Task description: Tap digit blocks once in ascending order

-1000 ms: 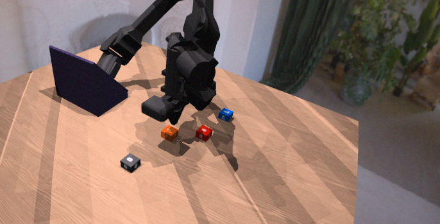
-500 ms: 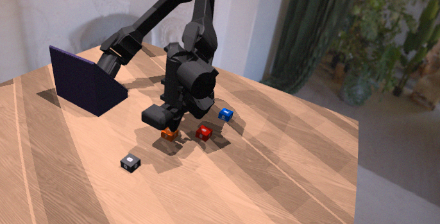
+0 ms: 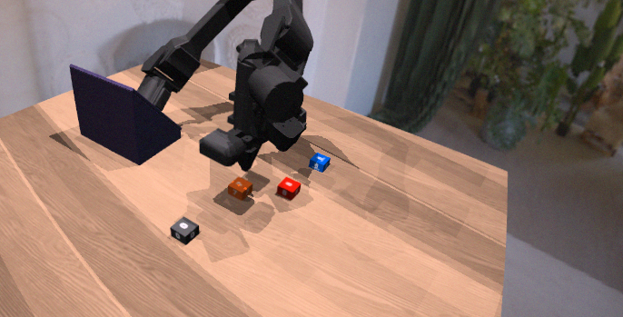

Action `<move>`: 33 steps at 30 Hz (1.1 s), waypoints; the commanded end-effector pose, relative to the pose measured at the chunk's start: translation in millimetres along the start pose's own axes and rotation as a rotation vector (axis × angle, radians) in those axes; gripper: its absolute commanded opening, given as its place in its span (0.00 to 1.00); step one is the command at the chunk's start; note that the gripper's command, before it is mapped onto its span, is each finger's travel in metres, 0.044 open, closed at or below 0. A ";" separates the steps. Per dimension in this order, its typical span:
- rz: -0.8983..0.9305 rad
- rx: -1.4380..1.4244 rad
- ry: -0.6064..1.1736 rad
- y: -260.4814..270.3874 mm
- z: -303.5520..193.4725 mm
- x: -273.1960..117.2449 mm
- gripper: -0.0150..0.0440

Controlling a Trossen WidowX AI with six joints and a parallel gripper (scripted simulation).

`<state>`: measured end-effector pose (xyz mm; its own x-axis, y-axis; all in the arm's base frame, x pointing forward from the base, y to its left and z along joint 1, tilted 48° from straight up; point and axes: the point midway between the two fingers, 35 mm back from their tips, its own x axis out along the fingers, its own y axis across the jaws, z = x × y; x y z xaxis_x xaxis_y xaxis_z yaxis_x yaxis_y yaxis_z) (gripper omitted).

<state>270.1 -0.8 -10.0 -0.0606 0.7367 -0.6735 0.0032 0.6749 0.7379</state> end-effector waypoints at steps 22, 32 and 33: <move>-0.006 -0.008 -0.015 40.3 59.7 -71.9 0.29; -0.003 -0.009 -0.016 40.7 60.5 6.3 0.29; -0.003 -0.009 -0.016 40.7 60.5 6.3 0.29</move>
<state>329.0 29.7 18.0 -0.0620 0.7323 -0.6782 -0.0122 0.6789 0.7341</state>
